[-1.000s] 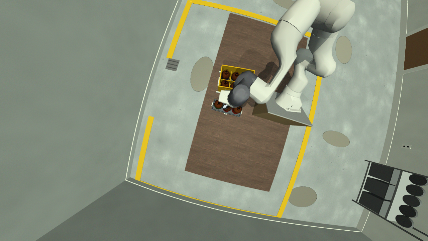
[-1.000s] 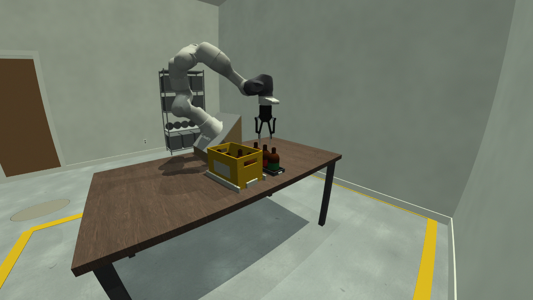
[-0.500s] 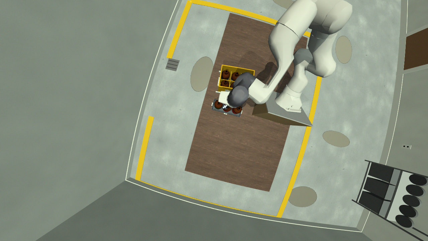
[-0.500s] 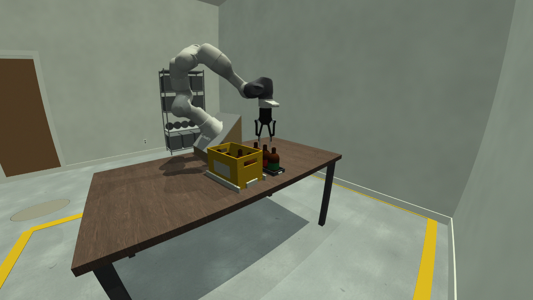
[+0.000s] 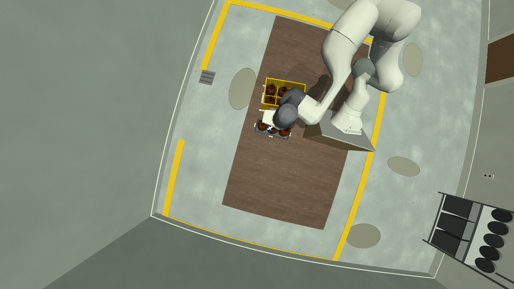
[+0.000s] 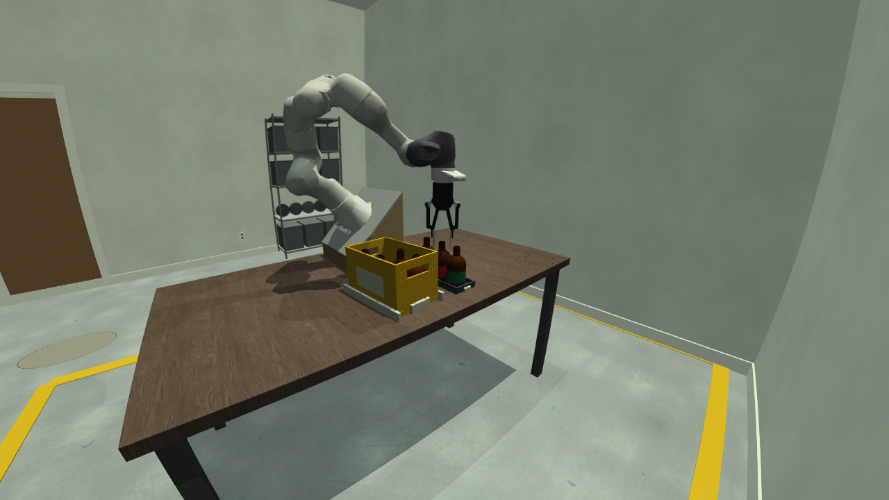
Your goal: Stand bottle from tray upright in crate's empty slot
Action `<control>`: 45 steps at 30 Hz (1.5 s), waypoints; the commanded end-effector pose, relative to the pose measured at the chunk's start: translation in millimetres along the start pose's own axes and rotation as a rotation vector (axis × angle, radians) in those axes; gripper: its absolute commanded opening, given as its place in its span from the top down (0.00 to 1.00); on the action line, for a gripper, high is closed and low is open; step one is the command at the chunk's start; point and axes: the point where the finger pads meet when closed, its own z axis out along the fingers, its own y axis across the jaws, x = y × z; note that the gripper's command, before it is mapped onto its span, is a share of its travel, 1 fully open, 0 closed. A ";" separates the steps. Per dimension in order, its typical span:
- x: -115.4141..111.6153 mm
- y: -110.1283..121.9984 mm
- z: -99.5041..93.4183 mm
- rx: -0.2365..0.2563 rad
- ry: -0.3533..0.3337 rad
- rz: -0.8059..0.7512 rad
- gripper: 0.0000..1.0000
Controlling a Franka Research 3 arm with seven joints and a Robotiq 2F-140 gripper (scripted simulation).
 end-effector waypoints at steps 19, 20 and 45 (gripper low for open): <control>1.1 -0.3 3.1 0.002 -0.001 0.007 0.62; 1.1 -0.3 3.1 0.002 -0.001 0.007 0.62; 1.1 -0.3 3.1 0.002 -0.001 0.007 1.00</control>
